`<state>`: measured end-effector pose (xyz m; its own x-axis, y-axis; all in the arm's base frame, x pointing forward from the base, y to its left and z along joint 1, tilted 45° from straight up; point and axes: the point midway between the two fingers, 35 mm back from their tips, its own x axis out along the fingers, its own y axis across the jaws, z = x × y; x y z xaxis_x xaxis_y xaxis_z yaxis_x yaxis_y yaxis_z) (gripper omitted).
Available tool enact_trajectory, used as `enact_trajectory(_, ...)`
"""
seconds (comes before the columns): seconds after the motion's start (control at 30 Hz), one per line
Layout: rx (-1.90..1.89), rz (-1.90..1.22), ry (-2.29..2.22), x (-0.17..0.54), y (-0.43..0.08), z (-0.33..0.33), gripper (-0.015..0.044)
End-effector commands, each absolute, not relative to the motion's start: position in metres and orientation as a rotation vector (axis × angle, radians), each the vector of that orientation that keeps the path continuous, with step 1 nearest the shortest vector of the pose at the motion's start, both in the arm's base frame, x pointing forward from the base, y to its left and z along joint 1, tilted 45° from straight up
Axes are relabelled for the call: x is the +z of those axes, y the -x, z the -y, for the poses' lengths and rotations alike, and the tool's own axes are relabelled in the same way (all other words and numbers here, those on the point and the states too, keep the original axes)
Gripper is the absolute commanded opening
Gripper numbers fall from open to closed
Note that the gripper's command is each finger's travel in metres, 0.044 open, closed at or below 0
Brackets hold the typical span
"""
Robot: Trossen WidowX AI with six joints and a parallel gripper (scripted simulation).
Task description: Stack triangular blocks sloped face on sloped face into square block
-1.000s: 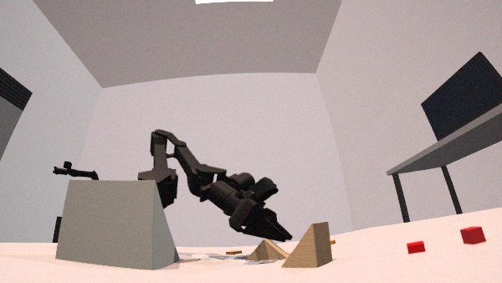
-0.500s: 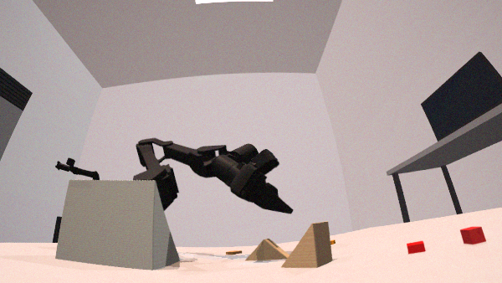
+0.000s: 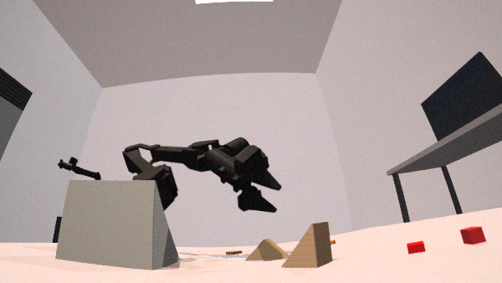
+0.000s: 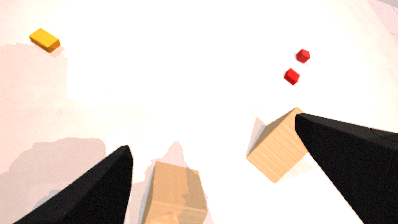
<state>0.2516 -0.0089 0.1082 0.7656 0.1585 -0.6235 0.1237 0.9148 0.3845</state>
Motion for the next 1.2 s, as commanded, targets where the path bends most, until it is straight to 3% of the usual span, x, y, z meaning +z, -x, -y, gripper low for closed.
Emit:
enact_trajectory(0.0,0.217,-0.684,0.076,0.109,-0.234,-0.007,0.044)
enact_trajectory(0.33,0.611,-0.501,1.082,0.106,-0.197,-0.033,0.044)
enact_trajectory(0.83,0.921,-0.147,1.993,0.097,-0.165,-0.046,0.044)
enact_trajectory(1.17,0.933,-0.127,2.033,0.096,-0.164,-0.047,0.044)
